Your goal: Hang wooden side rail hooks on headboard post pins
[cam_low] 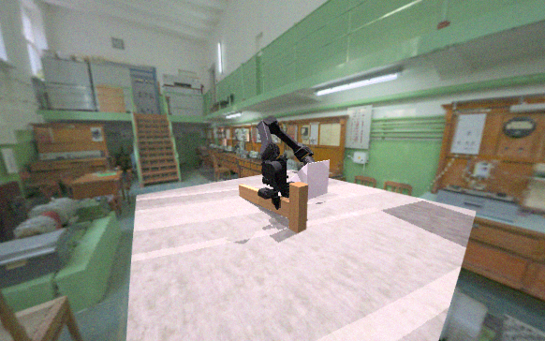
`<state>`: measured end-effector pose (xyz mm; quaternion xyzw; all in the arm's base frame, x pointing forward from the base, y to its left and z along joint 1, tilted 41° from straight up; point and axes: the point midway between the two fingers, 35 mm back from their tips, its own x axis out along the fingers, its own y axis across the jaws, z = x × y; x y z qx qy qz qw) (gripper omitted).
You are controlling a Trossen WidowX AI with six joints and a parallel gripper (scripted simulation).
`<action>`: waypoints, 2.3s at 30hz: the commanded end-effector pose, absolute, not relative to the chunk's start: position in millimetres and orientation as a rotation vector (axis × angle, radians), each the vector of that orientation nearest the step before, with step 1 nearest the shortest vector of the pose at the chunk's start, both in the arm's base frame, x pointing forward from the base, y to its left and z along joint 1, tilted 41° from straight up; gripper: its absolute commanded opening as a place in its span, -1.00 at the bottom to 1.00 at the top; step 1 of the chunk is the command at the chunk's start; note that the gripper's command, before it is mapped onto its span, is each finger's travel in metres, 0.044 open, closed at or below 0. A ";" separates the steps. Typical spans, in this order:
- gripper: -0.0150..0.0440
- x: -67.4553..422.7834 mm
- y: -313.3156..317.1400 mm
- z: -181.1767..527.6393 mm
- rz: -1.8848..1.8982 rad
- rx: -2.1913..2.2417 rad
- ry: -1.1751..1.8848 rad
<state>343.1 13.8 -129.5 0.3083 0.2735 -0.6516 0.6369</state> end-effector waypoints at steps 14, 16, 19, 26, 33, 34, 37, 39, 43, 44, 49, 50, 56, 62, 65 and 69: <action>-0.49 345.9 22.7 -129.4 -1.471 0.713 0.626; -0.49 345.7 22.9 -129.5 -1.471 0.713 0.626; -0.49 345.4 22.9 -130.0 -1.471 0.713 0.626; -0.49 345.3 23.3 -130.6 -1.471 0.713 0.626; -0.49 345.9 24.0 -130.6 -1.471 0.713 0.626; -0.49 346.0 24.2 -130.6 -1.471 0.713 0.626; -0.49 346.2 24.5 -130.7 -1.471 0.713 0.626; -0.49 346.4 24.7 -130.7 -1.471 0.713 0.626; -0.49 346.7 25.1 -130.6 -1.471 0.713 0.626; -0.49 346.8 25.2 -130.7 -1.471 0.713 0.626; -0.49 346.4 25.3 -131.4 -1.471 0.713 0.626; -0.49 346.3 25.3 -131.6 -1.471 0.713 0.626; -0.49 346.0 25.1 -132.3 -1.471 0.713 0.626; -0.49 346.0 24.5 -133.1 -1.471 0.713 0.626; -0.49 346.0 24.1 -133.4 -1.471 0.713 0.626; -0.49 346.0 23.7 -133.9 -1.471 0.713 0.626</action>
